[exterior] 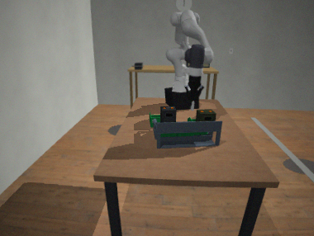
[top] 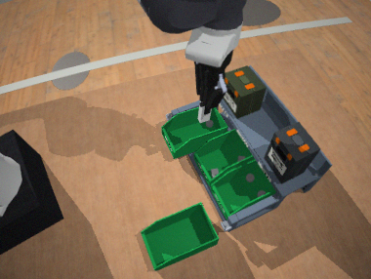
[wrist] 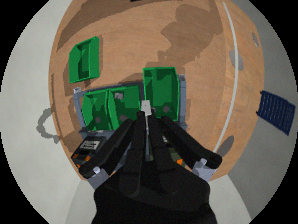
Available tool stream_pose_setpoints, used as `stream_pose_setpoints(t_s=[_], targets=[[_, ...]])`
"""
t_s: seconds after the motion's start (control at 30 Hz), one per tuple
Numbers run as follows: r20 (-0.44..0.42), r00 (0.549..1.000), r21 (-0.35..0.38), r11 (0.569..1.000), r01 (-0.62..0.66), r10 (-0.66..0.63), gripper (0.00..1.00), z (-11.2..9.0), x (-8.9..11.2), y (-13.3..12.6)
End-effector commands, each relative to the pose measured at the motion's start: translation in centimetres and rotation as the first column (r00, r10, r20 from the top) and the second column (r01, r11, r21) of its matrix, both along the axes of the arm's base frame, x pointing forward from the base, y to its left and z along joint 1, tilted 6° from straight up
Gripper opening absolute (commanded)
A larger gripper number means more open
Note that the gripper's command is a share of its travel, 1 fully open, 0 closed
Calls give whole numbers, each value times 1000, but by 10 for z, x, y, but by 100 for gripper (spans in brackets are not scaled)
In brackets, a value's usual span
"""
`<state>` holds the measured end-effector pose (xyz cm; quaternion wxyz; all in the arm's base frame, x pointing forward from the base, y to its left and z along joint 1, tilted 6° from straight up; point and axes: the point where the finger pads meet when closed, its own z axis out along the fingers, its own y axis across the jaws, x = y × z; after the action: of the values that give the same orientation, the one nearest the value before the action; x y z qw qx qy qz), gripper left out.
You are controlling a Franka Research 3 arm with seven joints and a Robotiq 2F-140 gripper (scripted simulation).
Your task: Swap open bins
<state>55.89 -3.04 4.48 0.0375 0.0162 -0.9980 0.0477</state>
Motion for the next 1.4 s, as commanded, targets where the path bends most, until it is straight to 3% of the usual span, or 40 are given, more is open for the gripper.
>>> stream_pose_setpoints(t_s=[0.0,0.2,0.3,0.4,0.47,0.53,0.73,0.97,1.03,1.07,1.37], targets=[[-2,1000,-2,1000,5,-5,0,1,-1,0],[-7,999,2,999,-54,54,0,0,-2,0],[-14,988,9,988,-154,154,0,-1,-5,1],[-26,950,21,950,-312,312,0,-2,-9,3],[-26,950,21,950,-312,312,0,-2,-9,3],[-34,899,32,900,-435,436,0,-3,-12,4],[-58,803,35,805,-592,593,0,-8,-27,10],[-96,646,47,652,-757,757,0,-14,-52,19],[-96,646,47,652,-757,757,0,-14,-52,19],[-109,576,56,584,-810,810,0,-15,-56,20],[-162,301,86,317,-944,940,0,-23,-91,31]])
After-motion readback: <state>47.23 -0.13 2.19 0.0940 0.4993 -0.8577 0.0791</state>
